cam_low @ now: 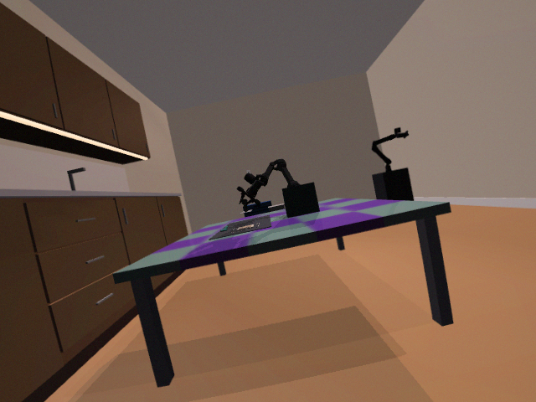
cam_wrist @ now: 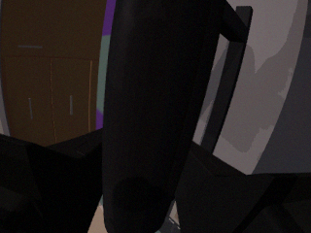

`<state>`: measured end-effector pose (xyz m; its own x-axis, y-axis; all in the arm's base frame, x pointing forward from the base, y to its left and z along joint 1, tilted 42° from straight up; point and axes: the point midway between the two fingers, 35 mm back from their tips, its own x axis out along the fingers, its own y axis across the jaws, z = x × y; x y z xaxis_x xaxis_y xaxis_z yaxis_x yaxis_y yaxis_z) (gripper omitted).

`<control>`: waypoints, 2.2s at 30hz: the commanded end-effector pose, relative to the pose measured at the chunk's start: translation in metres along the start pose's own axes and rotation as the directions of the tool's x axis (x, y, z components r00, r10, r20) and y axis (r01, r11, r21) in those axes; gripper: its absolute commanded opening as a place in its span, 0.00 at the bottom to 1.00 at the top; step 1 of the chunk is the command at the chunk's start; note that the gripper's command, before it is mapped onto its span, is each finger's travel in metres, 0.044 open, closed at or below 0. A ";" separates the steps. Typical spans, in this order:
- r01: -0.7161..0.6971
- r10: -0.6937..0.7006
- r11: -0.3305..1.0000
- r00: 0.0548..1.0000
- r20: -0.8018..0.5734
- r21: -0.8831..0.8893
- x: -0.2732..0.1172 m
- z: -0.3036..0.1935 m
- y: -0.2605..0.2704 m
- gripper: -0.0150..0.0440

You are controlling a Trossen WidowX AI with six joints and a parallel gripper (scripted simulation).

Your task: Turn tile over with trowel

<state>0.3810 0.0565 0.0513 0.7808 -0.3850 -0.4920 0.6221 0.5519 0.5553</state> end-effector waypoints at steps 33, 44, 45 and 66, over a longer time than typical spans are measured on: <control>-0.010 0.010 1.000 1.000 -0.005 -0.003 -0.002 0.000 0.003 0.25; -0.005 0.004 0.999 0.999 0.039 0.032 0.003 0.010 0.002 0.25; -0.008 0.005 0.999 0.998 0.065 0.053 0.005 0.015 0.003 0.25; -0.159 -0.121 0.886 0.827 0.549 0.435 0.024 0.131 -0.011 0.25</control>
<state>0.4008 -0.0474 0.1104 0.6369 -0.7570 -0.1463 0.5022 0.2634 0.8237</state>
